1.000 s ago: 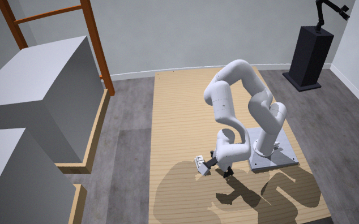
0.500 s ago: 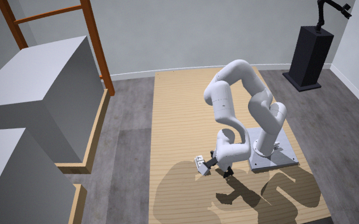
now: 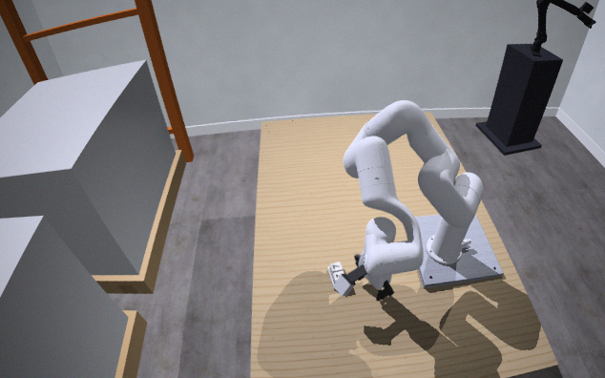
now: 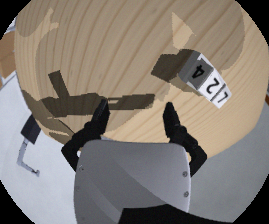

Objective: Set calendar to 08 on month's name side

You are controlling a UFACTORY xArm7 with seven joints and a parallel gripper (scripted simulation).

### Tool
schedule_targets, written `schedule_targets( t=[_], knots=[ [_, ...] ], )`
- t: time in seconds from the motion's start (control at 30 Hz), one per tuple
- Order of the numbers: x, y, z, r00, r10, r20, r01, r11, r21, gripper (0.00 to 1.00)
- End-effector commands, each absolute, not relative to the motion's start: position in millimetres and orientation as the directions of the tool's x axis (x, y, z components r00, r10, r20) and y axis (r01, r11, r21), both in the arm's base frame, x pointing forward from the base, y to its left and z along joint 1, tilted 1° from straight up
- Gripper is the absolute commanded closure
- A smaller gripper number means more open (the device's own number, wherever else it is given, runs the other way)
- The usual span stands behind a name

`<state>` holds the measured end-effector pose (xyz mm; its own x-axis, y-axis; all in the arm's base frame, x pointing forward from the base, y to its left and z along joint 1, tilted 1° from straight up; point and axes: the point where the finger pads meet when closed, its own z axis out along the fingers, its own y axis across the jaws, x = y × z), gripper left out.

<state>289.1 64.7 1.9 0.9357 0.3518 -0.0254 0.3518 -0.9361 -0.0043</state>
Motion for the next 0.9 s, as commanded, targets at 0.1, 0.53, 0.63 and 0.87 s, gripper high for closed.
schedule_targets(
  t=[0.1,0.53,0.63,0.87],
  knots=[
    [290,65,3,0.936,0.352,-0.023,0.352,-0.936,-0.004,0.0],
    [290,65,4,0.936,0.352,-0.023,0.352,-0.936,-0.004,0.0],
    [290,65,9,0.936,0.352,-0.023,0.352,-0.936,-0.004,0.0],
    [290,65,26,0.936,0.352,-0.023,0.352,-0.936,-0.004,0.0]
  ],
)
